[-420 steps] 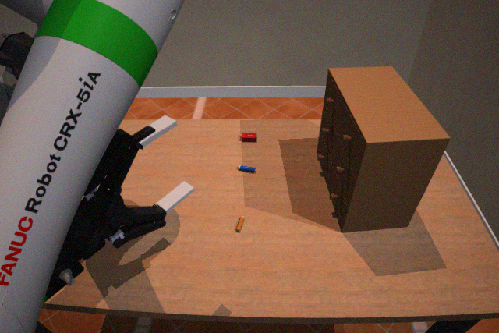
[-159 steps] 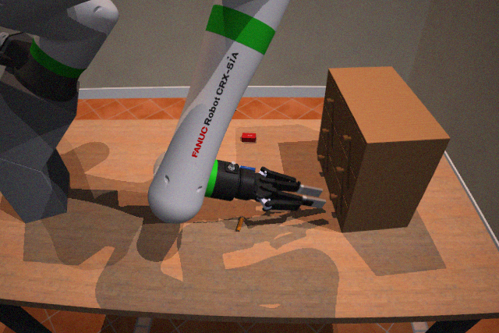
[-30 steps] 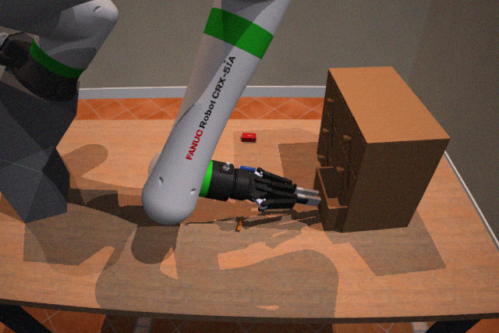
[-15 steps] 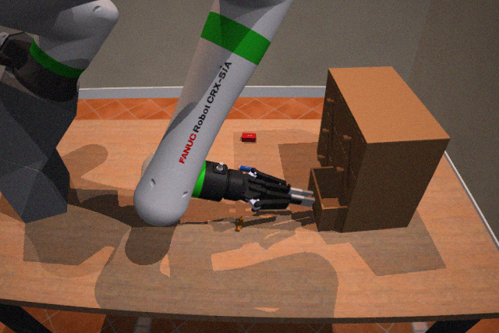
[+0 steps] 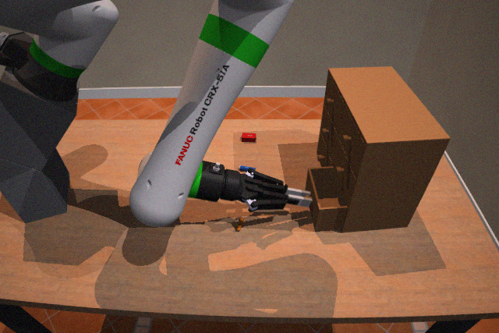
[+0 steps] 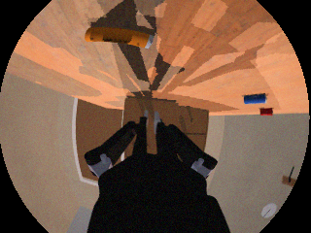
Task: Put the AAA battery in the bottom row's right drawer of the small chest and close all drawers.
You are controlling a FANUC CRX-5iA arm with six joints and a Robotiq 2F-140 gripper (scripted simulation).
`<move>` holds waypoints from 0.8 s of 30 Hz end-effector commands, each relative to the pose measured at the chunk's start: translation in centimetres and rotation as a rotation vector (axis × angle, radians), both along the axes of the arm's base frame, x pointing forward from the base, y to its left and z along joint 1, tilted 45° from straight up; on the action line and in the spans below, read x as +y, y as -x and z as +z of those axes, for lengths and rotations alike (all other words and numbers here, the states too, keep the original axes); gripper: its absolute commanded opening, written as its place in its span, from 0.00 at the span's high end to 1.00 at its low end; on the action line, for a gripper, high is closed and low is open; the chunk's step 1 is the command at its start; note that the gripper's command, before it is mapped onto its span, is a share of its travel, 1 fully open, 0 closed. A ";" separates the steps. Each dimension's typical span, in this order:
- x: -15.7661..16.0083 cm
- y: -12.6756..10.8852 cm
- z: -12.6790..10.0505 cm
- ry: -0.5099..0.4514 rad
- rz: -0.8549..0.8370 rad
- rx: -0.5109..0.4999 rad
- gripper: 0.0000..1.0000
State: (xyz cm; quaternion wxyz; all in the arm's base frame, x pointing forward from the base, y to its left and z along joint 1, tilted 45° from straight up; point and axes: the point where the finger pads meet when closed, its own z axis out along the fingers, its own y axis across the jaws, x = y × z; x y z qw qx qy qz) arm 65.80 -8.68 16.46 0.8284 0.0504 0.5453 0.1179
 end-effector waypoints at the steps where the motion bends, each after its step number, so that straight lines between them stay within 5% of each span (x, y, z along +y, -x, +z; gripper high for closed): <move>1: 0.0 0.0 0.0 0.000 0.000 0.000 0.92; 24: 0.0 0.1 -0.1 0.000 0.000 0.000 0.90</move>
